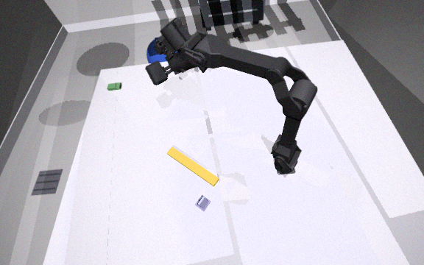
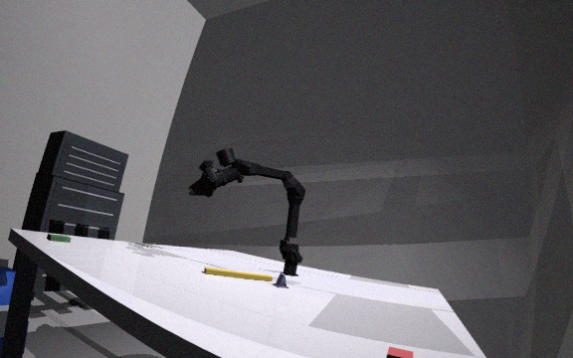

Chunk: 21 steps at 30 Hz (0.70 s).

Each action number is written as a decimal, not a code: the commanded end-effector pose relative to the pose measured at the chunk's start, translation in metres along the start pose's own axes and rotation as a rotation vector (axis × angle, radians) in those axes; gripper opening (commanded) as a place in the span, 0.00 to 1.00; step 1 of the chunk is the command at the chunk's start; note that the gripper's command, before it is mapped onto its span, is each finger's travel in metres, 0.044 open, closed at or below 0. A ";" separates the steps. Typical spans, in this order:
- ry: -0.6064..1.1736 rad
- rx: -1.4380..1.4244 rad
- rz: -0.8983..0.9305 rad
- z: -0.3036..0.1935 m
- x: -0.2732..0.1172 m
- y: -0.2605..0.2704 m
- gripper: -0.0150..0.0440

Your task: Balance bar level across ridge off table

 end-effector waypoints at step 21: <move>0.664 -0.093 -0.154 -0.176 0.021 0.063 0.79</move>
Point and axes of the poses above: the point midway between the two fingers, 35 mm back from their tips, its own x axis out along the fingers, its own y axis across the jaws, z = x × y, the point moved 4 cm from there along -x, back along the fingers, and after that the axes turned 11 degrees about x, right-handed, at the moved point
